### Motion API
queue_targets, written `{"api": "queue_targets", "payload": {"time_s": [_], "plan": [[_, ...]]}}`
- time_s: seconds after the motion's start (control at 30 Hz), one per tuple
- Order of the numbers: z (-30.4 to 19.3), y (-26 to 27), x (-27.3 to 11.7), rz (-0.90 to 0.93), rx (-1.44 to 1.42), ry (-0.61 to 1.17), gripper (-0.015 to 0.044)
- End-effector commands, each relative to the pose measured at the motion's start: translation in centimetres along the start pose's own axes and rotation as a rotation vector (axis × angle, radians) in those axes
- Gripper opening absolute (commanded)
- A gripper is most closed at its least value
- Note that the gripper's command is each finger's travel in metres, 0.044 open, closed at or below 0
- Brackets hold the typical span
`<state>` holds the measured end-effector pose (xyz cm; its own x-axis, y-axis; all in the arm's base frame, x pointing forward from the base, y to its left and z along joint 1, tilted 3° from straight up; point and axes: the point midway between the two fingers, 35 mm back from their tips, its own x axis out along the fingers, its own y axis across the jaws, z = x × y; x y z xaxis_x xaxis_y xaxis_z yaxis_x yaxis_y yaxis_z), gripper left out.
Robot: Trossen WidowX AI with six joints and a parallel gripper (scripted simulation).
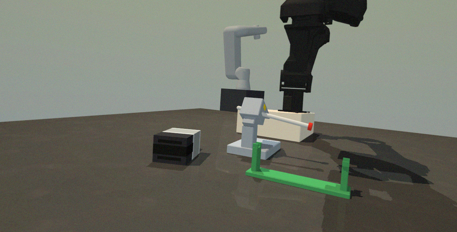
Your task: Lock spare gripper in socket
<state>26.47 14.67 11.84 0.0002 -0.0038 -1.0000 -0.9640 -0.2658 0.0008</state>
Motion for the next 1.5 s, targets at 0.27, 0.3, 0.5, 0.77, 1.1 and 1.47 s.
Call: {"api": "queue_targets", "payload": {"time_s": [0.27,0.3,0.5,0.77,1.1,1.47], "plan": [[-0.9,0.5,6.1,0.026,0.0,0.013,0.03],[-0.9,0.4,6.2,0.026,0.0,0.013,0.03],[-0.8,0.4,7.2,0.026,0.0,0.013,0.03],[-0.8,0.4,8.6,0.026,0.0,0.013,0.03],[-0.7,0.4,10.2,0.026,0.0,0.013,0.03],[-0.7,0.6,11.8,0.026,0.0,0.013,0.03]]}}
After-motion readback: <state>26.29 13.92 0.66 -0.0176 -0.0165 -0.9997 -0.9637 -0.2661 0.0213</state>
